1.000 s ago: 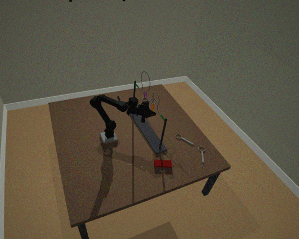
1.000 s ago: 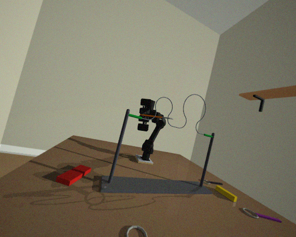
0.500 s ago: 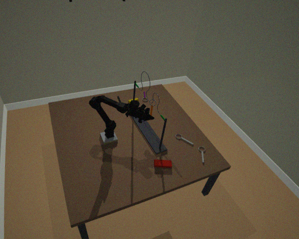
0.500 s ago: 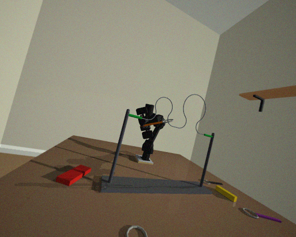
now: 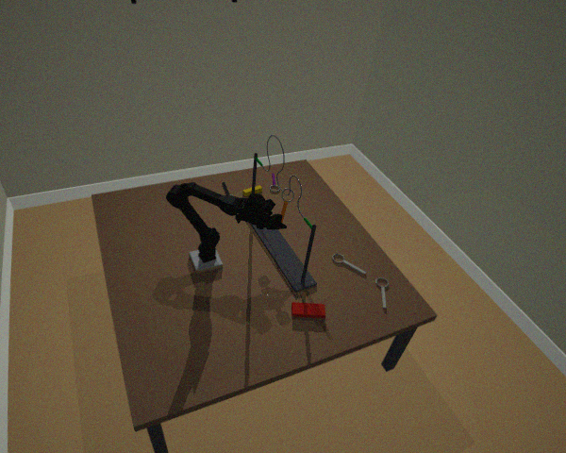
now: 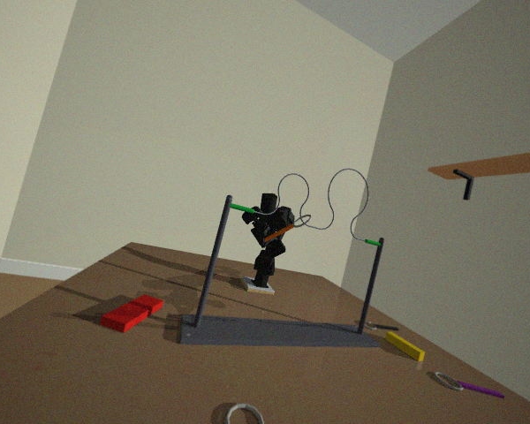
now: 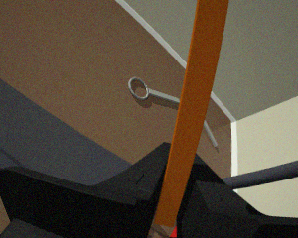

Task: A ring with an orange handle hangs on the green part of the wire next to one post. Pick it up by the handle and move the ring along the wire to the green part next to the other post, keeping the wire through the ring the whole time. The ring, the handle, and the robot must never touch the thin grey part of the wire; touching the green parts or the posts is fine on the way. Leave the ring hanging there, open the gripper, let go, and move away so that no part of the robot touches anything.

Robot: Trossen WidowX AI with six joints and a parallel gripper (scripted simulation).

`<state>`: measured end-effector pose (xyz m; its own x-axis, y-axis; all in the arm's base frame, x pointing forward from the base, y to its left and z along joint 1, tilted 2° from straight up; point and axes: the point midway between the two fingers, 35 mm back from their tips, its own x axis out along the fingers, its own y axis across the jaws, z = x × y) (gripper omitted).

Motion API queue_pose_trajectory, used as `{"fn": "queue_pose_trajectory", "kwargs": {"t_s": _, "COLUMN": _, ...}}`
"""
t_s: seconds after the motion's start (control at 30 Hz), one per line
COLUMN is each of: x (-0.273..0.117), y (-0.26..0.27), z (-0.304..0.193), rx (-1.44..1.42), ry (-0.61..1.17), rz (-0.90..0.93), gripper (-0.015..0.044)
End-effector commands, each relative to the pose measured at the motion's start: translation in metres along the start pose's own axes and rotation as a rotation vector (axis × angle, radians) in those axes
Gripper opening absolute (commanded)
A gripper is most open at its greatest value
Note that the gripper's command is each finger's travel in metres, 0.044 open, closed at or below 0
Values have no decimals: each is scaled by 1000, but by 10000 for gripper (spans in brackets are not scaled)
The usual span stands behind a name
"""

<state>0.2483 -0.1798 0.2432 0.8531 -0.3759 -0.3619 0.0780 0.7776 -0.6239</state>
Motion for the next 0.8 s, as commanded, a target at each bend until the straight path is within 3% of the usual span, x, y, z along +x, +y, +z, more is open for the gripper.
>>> {"fn": "queue_pose_trajectory", "kwargs": {"t_s": 0.0, "x": 0, "y": 13, "z": 1, "rx": 72, "ry": -6, "rz": 43, "gripper": -150}}
{"fn": "queue_pose_trajectory", "kwargs": {"t_s": 0.77, "x": -10, "y": 87, "z": 22, "rx": 489, "ry": -28, "rz": 290, "gripper": -150}}
